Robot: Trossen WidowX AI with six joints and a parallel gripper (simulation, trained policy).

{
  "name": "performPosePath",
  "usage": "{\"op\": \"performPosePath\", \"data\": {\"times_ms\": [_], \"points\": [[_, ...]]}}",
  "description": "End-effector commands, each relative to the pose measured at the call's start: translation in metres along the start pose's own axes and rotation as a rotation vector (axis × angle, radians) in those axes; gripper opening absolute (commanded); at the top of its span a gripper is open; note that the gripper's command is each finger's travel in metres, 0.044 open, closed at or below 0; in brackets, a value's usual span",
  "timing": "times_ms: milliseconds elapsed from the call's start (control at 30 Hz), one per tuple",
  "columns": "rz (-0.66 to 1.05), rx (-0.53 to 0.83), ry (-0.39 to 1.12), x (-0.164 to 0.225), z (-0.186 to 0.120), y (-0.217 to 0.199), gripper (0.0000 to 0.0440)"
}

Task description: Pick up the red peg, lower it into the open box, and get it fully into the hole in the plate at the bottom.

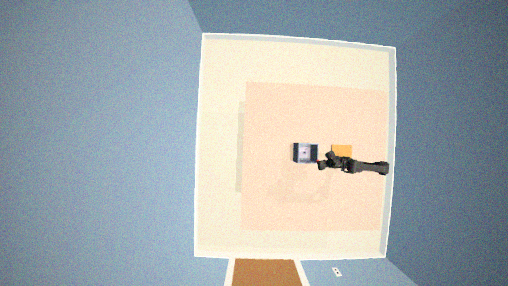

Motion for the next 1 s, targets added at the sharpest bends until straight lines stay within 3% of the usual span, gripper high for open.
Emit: {"op": "performPosePath", "data": {"times_ms": [0, 967], "points": [[0.005, 0.009, -0.006, -0.008, 0.002, 0.005, 0.0000], [0.007, 0.093, 0.027, -0.063, 0.065, 0.036, 0.0000]]}}
Point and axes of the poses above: the point midway between the two fingers, 35 mm back from their tips, its own z axis out along the fingers, its own y axis across the jaws, x = y × z, the point moved 10 cm from there along -z, back along the fingers, and after that the axes turned 11 degrees about z, right-handed, at the moved point
